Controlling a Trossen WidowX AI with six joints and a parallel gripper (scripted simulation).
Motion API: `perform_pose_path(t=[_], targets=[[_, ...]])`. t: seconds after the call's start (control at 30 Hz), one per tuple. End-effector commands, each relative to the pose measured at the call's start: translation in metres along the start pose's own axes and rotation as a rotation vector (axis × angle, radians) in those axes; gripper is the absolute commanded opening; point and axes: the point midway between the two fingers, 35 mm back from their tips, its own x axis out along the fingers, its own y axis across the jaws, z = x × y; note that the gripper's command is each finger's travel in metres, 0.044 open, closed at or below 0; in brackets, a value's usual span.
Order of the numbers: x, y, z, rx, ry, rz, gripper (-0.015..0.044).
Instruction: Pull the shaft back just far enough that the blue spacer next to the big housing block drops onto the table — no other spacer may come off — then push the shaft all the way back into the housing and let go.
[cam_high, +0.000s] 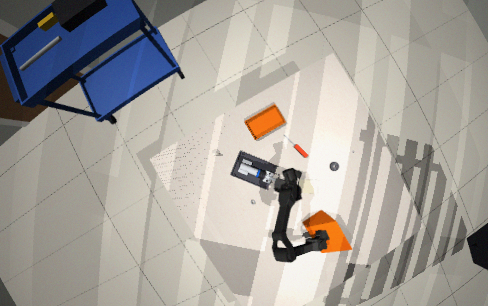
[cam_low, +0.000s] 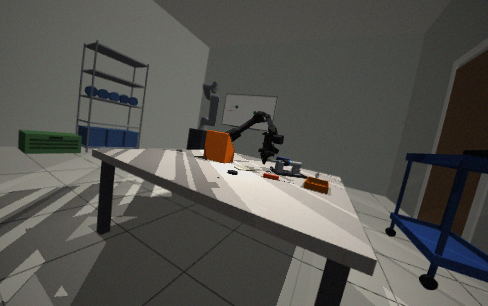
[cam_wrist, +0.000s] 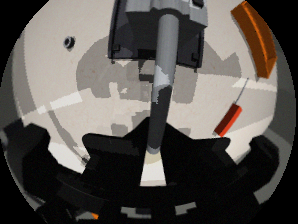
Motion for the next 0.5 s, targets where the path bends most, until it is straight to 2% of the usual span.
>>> perform_pose_path(t=[0.0, 0.47], targets=[[-0.0003, -0.0005, -0.0016, 0.001, 0.003, -0.003, 0.0000], [-0.0003, -0.0005, -0.0030, 0.001, 0.003, -0.003, 0.0000]])
